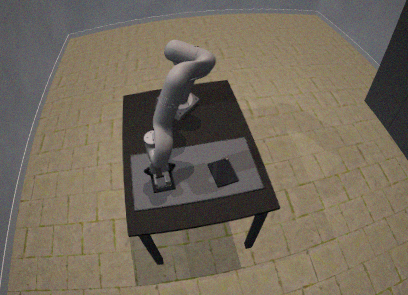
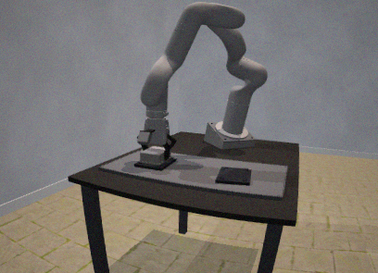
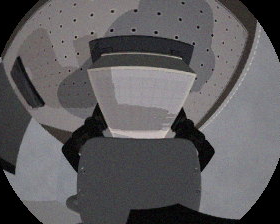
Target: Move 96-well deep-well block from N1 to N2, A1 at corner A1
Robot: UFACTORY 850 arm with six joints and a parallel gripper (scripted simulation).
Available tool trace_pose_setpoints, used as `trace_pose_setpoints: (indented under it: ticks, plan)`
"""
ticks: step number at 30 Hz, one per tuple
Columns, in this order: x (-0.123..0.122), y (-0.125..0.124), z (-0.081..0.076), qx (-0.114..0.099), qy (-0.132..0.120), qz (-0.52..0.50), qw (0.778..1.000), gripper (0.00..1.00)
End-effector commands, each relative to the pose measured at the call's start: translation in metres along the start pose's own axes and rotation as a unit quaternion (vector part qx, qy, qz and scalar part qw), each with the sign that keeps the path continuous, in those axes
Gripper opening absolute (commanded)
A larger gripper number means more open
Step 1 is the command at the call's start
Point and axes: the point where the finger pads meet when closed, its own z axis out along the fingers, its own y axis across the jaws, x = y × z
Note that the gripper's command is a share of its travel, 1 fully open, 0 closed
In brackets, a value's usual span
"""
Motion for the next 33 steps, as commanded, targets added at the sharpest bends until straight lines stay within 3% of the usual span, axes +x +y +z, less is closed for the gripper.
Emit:
trace_pose_setpoints:
  ticks: [1, 8, 9, 33]
  plan:
    - [0.0009, 0.0004, -0.0001, 0.0, 0.001, 0.0, 1.0, 0.0]
    - [0.0009, 0.0004, 0.0006, 0.0, 0.001, 0.0, 1.0, 0.0]
    - [0.0009, 0.0004, 0.001, 0.0, 0.001, 0.0, 1.0, 1.0]
    - [0.0009, 0.0004, 0.001, 0.0, 0.001, 0.0, 1.0, 1.0]
